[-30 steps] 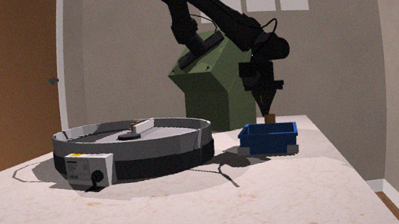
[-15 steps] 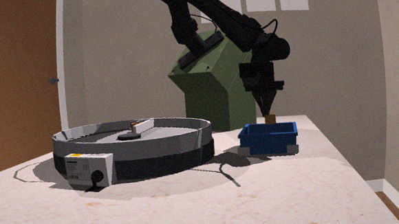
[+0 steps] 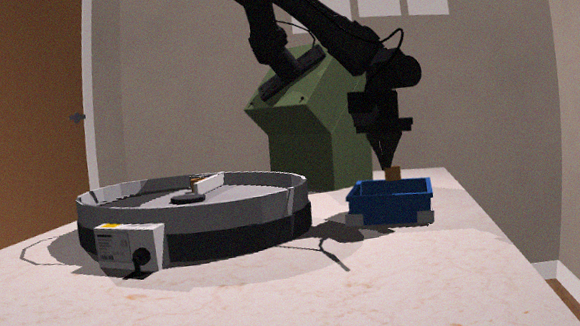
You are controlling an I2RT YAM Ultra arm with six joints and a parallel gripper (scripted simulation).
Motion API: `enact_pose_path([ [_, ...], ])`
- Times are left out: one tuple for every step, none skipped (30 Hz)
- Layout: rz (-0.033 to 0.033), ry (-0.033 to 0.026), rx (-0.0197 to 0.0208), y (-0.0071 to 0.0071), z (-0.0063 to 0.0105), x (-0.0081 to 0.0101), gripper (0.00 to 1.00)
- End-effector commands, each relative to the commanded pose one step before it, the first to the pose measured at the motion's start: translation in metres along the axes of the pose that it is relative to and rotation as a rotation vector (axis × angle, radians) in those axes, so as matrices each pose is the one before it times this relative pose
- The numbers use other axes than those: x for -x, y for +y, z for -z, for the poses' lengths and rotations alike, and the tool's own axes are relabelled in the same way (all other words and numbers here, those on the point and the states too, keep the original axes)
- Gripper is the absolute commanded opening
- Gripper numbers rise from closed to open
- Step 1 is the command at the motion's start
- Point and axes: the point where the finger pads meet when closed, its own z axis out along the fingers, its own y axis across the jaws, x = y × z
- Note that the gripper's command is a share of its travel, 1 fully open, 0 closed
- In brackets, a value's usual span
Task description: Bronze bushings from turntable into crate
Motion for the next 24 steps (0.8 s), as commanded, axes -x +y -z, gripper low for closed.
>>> enact_pose_path([
  [0.00736,-0.01417,0.03349,0.01104,0.01265,-0.00101,0.00],
  [0.00000,0.00000,0.00000,0.00000,0.00000,0.00000,0.00],
  [0.00000,0.00000,0.00000,0.00000,0.00000,0.00000,0.00],
  [0.00000,0.00000,0.00000,0.00000,0.00000,0.00000,0.00],
  [0.00000,0.00000,0.00000,0.00000,0.00000,0.00000,0.00],
  [0.00000,0.00000,0.00000,0.00000,0.00000,0.00000,0.00],
  [0.00000,0.00000,0.00000,0.00000,0.00000,0.00000,0.00],
  [0.00000,0.00000,0.00000,0.00000,0.00000,0.00000,0.00],
  [0.00000,0.00000,0.00000,0.00000,0.00000,0.00000,0.00],
  [0.00000,0.00000,0.00000,0.00000,0.00000,0.00000,0.00],
  [0.00000,0.00000,0.00000,0.00000,0.00000,0.00000,0.00],
  [0.00000,0.00000,0.00000,0.00000,0.00000,0.00000,0.00],
  [0.00000,0.00000,0.00000,0.00000,0.00000,0.00000,0.00],
  [0.00000,0.00000,0.00000,0.00000,0.00000,0.00000,0.00],
  [0.00000,0.00000,0.00000,0.00000,0.00000,0.00000,0.00],
  [0.00000,0.00000,0.00000,0.00000,0.00000,0.00000,0.00],
  [0.00000,0.00000,0.00000,0.00000,0.00000,0.00000,0.00],
  [0.00000,0.00000,0.00000,0.00000,0.00000,0.00000,0.00],
  [0.00000,0.00000,0.00000,0.00000,0.00000,0.00000,0.00],
  [0.00002,0.00000,0.00002,0.00001,-0.00002,-0.00001,0.00],
  [0.00010,-0.00002,0.00012,0.00008,-0.00014,-0.00009,0.00],
  [0.00026,-0.00006,0.00031,0.00019,-0.00037,-0.00024,0.00],
  [0.00049,-0.00011,0.00058,0.00036,-0.00069,-0.00045,0.00],
  [0.00076,-0.00018,0.00090,0.00056,-0.00109,-0.00070,0.00],
])
